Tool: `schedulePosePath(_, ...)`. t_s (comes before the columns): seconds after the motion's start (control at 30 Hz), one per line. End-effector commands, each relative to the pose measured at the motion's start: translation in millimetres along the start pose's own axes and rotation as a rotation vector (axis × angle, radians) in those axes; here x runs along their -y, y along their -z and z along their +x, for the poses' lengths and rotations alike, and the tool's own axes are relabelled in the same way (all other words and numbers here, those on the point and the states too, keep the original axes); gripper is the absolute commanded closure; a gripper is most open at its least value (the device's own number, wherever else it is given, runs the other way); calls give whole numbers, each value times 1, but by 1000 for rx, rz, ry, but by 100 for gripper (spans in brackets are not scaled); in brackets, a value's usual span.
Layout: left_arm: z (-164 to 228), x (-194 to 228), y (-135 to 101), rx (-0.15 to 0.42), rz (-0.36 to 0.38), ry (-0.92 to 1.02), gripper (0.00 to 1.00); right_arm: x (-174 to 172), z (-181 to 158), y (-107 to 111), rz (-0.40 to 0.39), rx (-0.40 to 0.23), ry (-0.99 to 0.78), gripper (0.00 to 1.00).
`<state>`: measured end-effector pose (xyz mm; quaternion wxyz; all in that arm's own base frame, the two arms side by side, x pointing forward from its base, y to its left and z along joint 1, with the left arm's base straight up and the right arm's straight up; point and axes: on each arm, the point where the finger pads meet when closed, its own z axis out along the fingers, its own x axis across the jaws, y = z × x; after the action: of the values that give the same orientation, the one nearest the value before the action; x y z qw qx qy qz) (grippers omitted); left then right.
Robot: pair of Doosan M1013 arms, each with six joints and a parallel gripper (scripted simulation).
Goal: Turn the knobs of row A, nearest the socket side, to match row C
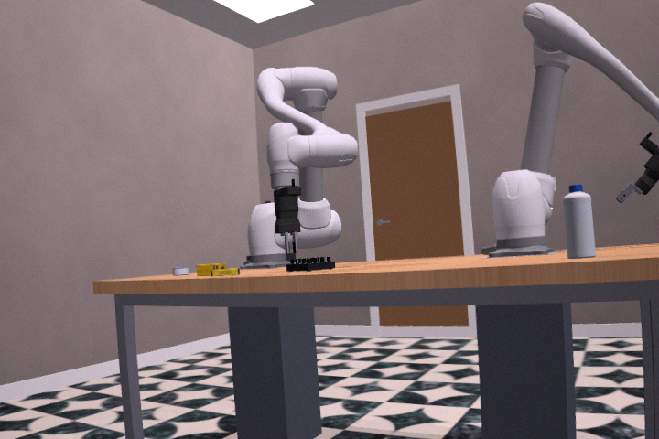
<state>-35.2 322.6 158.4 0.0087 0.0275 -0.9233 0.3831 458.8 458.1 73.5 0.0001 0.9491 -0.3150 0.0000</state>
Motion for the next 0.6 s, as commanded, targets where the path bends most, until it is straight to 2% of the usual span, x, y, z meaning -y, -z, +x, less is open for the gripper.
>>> schedulePosePath(0.0, 0, 0, 0, 0, -1, 0, 0, 1, 0, -2, 2, 0, 0, 54)
schedulePosePath(0.57, 0, 0, 0, 0, -1, 0, 0, 1, 0, -11, 2, 0, 0, 54)
